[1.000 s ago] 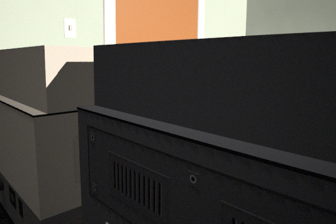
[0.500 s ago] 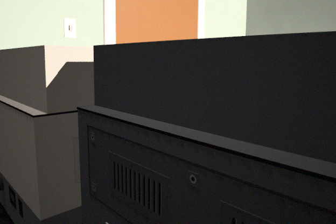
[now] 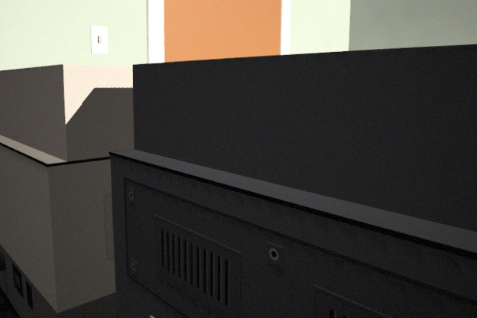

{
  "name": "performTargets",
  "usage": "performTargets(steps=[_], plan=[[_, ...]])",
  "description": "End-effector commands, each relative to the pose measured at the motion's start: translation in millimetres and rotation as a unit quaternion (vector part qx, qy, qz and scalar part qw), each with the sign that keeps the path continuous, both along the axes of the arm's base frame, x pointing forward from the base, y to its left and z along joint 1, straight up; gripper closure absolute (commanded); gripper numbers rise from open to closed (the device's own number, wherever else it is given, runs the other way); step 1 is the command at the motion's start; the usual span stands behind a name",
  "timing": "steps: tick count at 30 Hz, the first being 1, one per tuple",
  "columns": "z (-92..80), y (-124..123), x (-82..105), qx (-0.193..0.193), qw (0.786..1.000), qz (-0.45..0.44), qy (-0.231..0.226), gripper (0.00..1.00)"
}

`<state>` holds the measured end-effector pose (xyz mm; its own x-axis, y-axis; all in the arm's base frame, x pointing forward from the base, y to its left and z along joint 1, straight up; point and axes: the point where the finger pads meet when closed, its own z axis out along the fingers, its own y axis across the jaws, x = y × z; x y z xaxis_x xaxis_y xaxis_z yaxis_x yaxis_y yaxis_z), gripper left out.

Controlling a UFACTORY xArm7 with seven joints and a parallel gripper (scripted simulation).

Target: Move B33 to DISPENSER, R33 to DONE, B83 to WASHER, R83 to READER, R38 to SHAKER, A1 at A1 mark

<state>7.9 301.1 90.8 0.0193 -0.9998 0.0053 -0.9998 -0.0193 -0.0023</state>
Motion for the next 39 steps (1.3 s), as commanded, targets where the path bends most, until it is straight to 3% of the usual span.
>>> performTargets(steps=[1, 39], plan=[[0.1, 1.3, 0.0, 0.002, 1.0, 0.0, 0.0, 0.0], [-7.9, 1.3, 0.1, 0.002, 1.0, 0.0, 0.0, 0.0]])
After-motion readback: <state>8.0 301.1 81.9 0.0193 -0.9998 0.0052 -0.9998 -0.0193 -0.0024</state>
